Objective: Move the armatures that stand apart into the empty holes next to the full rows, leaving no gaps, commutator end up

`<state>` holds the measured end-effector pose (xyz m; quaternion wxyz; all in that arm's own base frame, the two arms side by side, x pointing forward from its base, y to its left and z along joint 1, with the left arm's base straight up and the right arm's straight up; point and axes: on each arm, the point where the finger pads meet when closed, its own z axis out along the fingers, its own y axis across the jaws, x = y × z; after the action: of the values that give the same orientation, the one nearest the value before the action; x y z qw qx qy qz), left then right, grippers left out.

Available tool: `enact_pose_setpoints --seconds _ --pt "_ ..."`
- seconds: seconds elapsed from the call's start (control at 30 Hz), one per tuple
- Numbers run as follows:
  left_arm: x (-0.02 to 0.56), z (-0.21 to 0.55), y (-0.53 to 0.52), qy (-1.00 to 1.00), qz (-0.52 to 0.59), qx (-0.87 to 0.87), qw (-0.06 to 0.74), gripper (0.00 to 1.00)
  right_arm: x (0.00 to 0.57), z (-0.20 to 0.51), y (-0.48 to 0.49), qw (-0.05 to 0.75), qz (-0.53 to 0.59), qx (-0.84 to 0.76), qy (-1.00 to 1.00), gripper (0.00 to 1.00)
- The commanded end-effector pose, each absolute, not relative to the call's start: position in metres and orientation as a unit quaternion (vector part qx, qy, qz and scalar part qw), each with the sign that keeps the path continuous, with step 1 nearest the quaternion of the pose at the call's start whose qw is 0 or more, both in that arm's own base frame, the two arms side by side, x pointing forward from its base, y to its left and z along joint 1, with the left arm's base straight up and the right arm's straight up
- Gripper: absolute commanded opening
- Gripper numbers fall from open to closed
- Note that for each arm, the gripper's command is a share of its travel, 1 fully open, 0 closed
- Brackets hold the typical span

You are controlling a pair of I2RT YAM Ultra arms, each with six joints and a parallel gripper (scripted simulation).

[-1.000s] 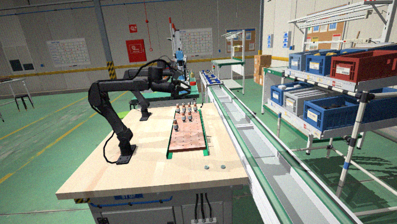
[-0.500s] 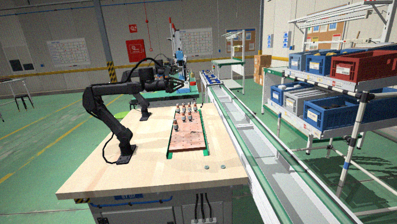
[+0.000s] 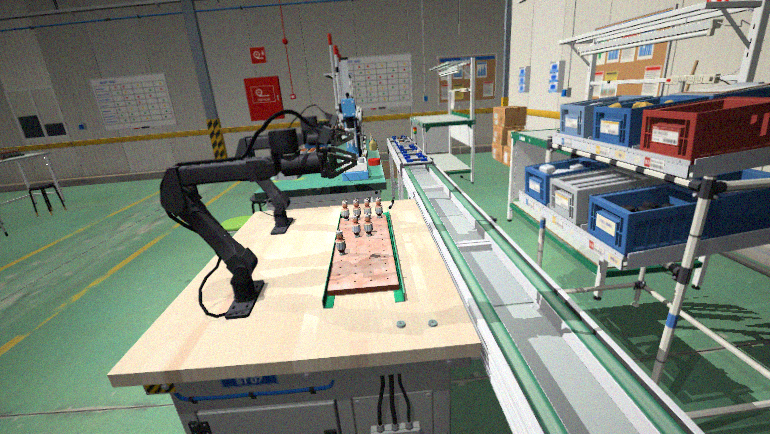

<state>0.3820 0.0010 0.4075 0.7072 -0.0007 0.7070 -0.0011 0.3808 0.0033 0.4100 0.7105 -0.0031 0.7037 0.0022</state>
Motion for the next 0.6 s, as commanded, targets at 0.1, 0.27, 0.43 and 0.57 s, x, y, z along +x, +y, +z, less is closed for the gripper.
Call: enact_pose_setpoints --seconds 0.1,0.27,0.43,0.57 --pt "0.372 0.418 -0.002 0.692 -0.001 0.001 0.721 0.38 0.381 0.427 -0.004 0.718 -0.002 0.011 0.696 1.00" --pt "0.370 0.426 -0.003 0.689 0.001 0.003 0.725 0.38 0.373 0.435 0.001 0.726 0.003 0.007 0.687 1.00" --pt "0.371 0.432 -0.001 0.685 0.002 0.001 0.728 0.38 0.375 0.430 0.001 0.723 0.002 0.007 0.691 1.00" --pt "0.367 0.440 -0.003 0.680 0.001 0.004 0.733 0.38 0.373 0.434 0.003 0.726 0.005 0.005 0.688 1.00"
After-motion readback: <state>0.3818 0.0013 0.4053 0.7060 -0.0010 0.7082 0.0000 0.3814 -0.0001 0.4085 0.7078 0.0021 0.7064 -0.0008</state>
